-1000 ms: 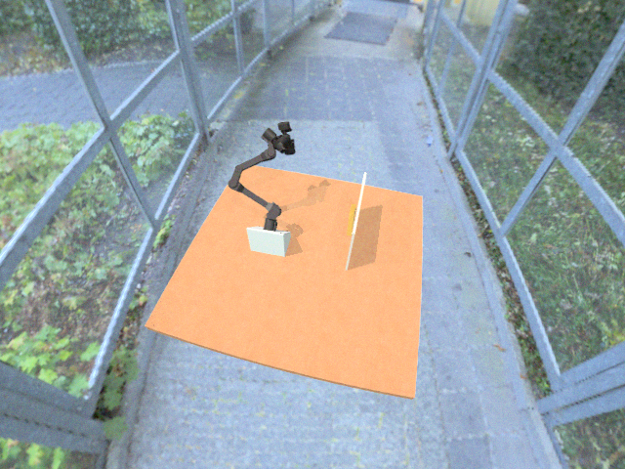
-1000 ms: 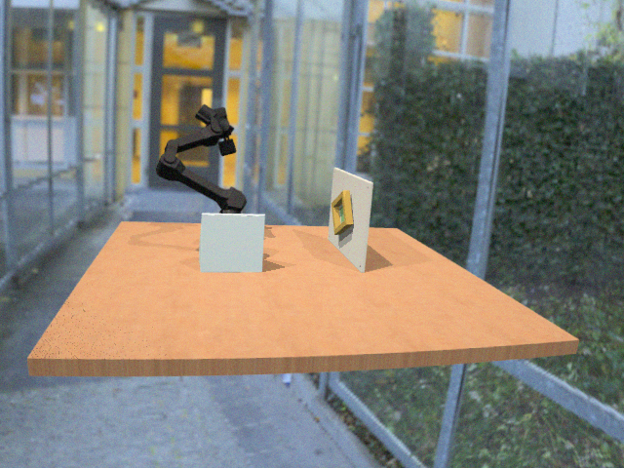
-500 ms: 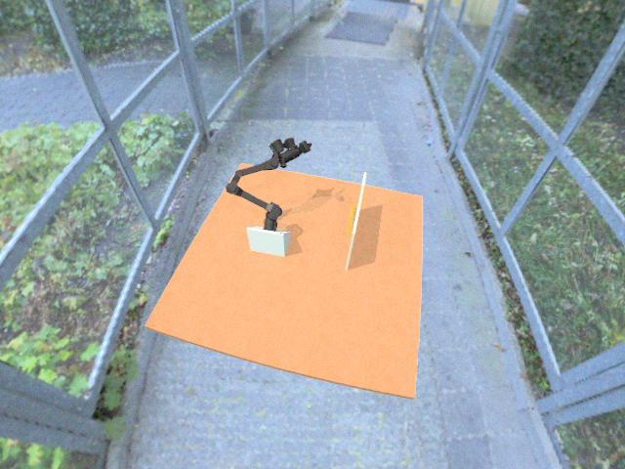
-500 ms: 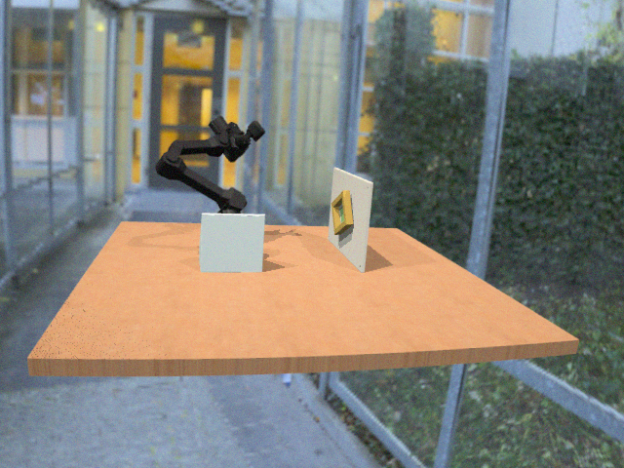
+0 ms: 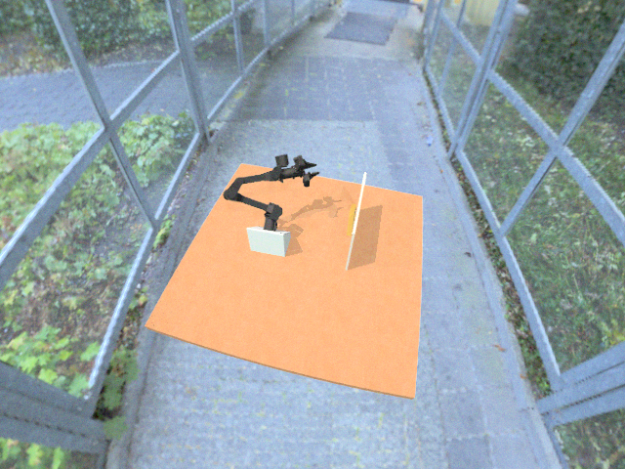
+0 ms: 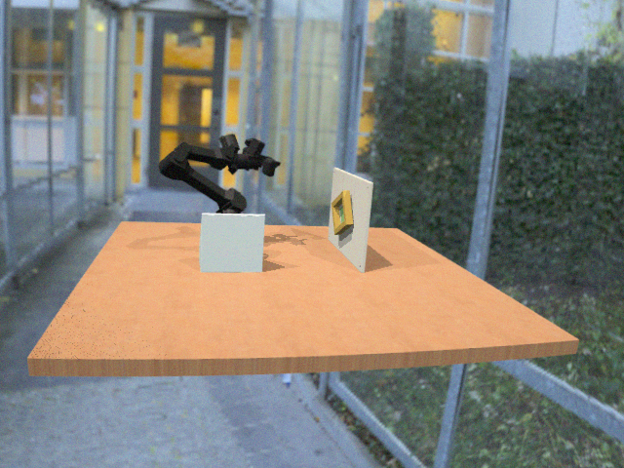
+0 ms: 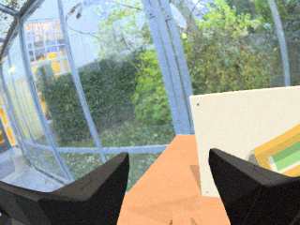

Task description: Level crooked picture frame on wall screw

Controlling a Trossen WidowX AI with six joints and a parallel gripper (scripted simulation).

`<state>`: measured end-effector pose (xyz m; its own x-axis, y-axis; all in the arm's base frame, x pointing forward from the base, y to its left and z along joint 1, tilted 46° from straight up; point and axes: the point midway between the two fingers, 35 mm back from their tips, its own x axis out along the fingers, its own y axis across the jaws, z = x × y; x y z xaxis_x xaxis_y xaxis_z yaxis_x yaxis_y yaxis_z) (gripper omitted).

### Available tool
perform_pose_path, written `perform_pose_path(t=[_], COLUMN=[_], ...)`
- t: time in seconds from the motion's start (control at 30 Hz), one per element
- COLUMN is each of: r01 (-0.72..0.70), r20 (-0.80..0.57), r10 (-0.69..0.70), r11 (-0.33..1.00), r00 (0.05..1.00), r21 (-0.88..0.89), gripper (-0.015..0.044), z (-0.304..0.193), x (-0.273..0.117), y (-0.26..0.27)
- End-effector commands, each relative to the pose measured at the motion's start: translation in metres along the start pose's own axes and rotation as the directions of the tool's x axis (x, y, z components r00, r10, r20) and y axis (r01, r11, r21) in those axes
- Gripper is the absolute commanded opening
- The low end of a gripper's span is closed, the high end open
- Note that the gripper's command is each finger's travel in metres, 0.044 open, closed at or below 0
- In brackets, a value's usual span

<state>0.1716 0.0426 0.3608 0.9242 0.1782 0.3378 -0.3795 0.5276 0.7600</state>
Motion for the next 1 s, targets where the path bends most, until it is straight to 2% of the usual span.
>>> perform_pose_path(t=[0.0, 0.13, 0.3, 0.97], r01=[0.212, 0.259, 0.239, 0.237], r20=[0.045, 0.078, 0.133, 0.136], r10=[-0.250, -0.368, -0.484, -0.489], r11=[0.891, 0.774, 0.630, 0.624], r00=[0.967, 0.926, 0.865, 0.862], r21=[0.402, 0.577, 0.739, 0.745], gripper=[0.0260, 0.0260, 0.0260, 0.0260], z=[-0.026, -0.039, -0.051, -0.051], x=[-0.015, -0.027, -0.043, -0.044], y=[-0.071, -0.106, -0.143, -0.144])
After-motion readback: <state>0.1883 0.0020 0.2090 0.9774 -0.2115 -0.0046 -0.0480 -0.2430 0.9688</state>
